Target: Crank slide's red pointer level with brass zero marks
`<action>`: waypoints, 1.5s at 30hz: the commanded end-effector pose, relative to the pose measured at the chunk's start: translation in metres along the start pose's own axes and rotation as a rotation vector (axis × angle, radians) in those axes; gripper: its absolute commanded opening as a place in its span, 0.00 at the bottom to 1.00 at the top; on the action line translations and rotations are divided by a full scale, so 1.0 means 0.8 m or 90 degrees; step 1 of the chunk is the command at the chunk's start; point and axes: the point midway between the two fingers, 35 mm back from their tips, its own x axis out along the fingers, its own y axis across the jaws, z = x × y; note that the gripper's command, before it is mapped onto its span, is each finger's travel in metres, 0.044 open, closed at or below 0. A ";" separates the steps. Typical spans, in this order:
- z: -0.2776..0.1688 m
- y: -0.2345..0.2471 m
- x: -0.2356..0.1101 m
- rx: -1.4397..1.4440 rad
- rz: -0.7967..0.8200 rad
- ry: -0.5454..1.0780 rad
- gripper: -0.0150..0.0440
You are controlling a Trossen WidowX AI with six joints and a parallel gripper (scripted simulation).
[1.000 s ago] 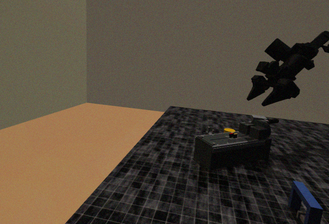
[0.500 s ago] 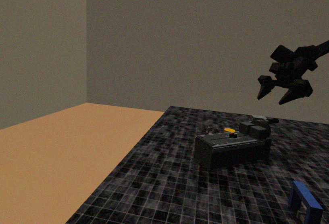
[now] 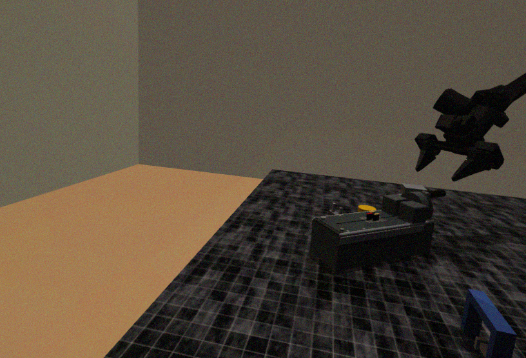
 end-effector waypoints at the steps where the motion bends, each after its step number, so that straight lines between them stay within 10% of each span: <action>1: -0.010 0.001 0.009 -0.004 0.002 -0.001 1.00; 41: -0.063 0.001 0.062 -0.005 0.001 0.000 1.00; 45: -0.063 0.001 0.062 -0.005 0.001 0.000 0.82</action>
